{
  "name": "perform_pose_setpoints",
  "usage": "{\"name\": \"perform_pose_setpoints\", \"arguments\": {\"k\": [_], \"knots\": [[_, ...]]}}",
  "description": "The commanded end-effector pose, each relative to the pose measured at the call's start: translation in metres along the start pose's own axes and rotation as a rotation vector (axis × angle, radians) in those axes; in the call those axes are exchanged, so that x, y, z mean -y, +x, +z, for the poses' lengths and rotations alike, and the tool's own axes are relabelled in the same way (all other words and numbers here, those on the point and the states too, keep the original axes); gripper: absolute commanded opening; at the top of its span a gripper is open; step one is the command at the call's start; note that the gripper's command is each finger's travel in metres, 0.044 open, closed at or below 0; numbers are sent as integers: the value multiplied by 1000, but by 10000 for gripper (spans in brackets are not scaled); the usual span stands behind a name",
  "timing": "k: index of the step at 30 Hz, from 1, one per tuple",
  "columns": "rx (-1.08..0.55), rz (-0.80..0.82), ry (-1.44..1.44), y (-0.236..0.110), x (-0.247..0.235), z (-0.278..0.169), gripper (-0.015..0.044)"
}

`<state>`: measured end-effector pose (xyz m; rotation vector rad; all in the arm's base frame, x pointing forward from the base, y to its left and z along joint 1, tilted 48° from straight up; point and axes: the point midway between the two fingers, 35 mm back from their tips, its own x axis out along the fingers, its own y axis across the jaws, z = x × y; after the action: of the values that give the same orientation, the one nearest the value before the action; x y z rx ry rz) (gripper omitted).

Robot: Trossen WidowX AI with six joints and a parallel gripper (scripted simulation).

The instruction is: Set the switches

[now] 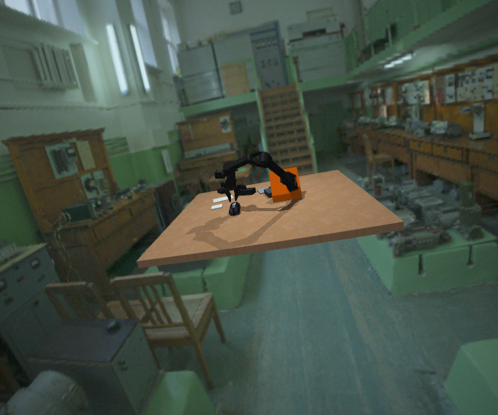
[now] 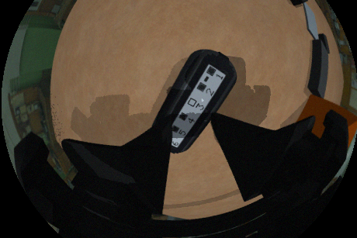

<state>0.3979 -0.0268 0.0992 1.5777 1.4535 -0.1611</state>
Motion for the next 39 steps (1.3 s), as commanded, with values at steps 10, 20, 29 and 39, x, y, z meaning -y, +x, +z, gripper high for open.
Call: {"name": "perform_pose_setpoints", "arguments": {"k": [10, 20, 29, 39], "knots": [[171, 111, -1010, -24, 17, 0, 0], [171, 111, -1010, -24, 17, 0, 0], [171, 111, -1010, -24, 17, 0, 0], [123, 100, -806, -22, 9, -4, 131]]}}
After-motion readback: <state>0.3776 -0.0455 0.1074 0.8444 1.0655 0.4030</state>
